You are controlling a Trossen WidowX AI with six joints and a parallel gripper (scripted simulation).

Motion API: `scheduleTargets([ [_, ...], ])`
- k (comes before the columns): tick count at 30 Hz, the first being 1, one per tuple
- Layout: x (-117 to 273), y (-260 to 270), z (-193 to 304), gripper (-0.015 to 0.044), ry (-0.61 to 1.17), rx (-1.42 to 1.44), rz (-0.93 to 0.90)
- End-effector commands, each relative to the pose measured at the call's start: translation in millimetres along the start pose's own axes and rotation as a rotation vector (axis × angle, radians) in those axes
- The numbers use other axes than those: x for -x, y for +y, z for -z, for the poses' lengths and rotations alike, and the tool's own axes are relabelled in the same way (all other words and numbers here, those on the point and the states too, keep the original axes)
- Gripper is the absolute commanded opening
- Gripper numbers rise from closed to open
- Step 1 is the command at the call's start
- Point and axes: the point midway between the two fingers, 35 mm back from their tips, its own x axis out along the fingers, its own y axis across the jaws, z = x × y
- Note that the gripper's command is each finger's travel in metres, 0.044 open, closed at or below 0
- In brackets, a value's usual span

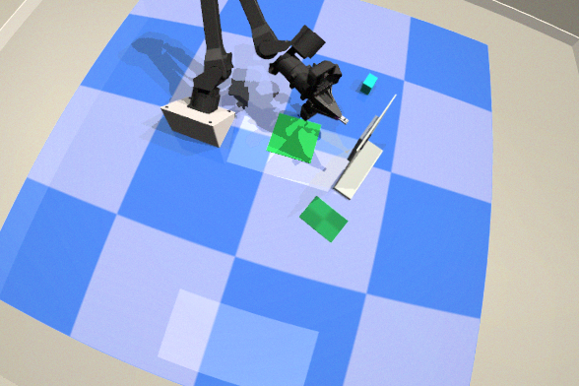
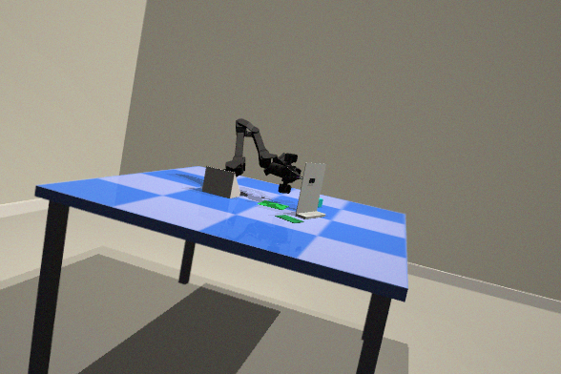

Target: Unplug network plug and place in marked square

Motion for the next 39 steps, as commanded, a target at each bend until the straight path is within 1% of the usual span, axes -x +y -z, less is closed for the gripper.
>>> scheduleTargets([
  [1,1,-1,1,0.0000,0.004,-0.006,0.005],
  [16,6,-2,1,0.0000,0.001,0.000,0.000],
  [39,24,-58,12,0.0000,0.006,-0.003,0.005],
])
